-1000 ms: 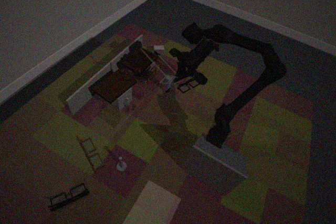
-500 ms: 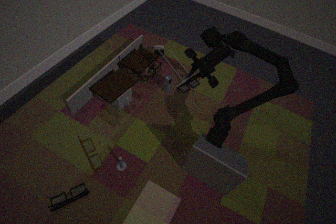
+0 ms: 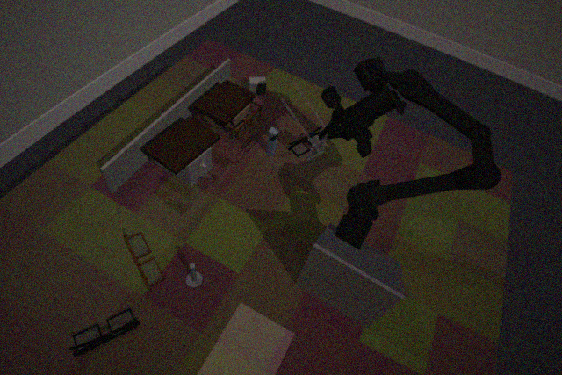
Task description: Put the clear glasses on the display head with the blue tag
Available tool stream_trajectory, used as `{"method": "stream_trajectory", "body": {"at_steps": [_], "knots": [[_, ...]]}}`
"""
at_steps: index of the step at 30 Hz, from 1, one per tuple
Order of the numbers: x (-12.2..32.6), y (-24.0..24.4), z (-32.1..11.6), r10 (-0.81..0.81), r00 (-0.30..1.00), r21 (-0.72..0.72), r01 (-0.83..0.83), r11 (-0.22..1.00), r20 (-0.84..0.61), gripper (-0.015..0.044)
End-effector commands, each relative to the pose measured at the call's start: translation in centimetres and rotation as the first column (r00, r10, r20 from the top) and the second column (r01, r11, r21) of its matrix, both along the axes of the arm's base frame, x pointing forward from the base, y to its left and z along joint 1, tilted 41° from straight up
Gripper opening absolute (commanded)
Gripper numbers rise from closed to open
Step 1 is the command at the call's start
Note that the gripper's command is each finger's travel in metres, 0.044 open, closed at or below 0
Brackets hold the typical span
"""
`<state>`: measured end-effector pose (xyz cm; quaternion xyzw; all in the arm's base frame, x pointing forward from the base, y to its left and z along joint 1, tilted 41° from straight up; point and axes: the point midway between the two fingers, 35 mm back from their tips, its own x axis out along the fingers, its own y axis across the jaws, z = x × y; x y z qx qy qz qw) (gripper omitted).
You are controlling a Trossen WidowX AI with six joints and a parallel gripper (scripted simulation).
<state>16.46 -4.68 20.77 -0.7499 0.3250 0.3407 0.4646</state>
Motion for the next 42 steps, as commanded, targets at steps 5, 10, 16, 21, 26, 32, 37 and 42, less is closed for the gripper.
{"method": "stream_trajectory", "body": {"at_steps": [5,10,16,21,26,32,37,42], "knots": [[-2.0,-0.4,0.0,0.086,0.996,-0.119,-0.081,0.990,0.036,0.0000],[-3.2,-0.7,-0.1,0.141,0.989,-0.213,-0.128,0.969,0.046,0.0000],[-4.3,-0.9,-0.3,0.193,0.980,-0.312,-0.170,0.935,0.043,0.0000],[-3.9,-0.9,-0.2,0.173,0.984,-0.282,-0.155,0.947,0.042,0.0000],[-3.9,-0.9,-0.2,0.173,0.984,-0.282,-0.155,0.947,0.042,0.0000],[-3.9,-0.9,-0.2,0.173,0.984,-0.282,-0.155,0.947,0.042,0.0000],[-3.9,-0.9,-0.2,0.173,0.984,-0.282,-0.155,0.947,0.042,0.0000],[-3.8,-1.0,-0.2,0.168,0.985,-0.275,-0.151,0.949,0.038,0.0000]]}}
